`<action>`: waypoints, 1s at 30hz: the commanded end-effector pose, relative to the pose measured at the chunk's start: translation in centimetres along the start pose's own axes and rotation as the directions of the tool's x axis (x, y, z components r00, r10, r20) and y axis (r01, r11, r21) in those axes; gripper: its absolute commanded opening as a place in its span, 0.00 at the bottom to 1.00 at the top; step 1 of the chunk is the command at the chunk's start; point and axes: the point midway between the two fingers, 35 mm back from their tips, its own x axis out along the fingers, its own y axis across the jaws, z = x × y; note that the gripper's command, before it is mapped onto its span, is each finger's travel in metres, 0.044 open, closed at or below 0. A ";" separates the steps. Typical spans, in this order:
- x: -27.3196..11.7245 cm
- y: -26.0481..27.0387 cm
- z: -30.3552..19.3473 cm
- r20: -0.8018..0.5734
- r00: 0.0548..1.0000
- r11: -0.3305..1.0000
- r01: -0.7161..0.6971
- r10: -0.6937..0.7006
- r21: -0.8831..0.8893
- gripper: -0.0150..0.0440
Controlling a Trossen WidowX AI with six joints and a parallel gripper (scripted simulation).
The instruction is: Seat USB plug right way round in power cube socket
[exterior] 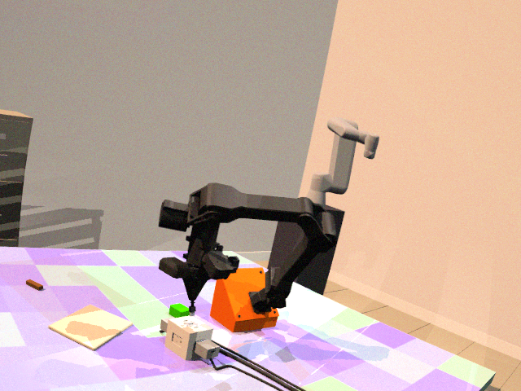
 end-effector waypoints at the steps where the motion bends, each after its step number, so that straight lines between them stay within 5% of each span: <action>1: 0.1 0.0 -0.1 0.000 1.000 0.999 -0.004 0.004 0.041 0.25; 30: 0.1 0.0 0.0 0.001 1.000 0.699 -0.002 0.002 0.716 0.25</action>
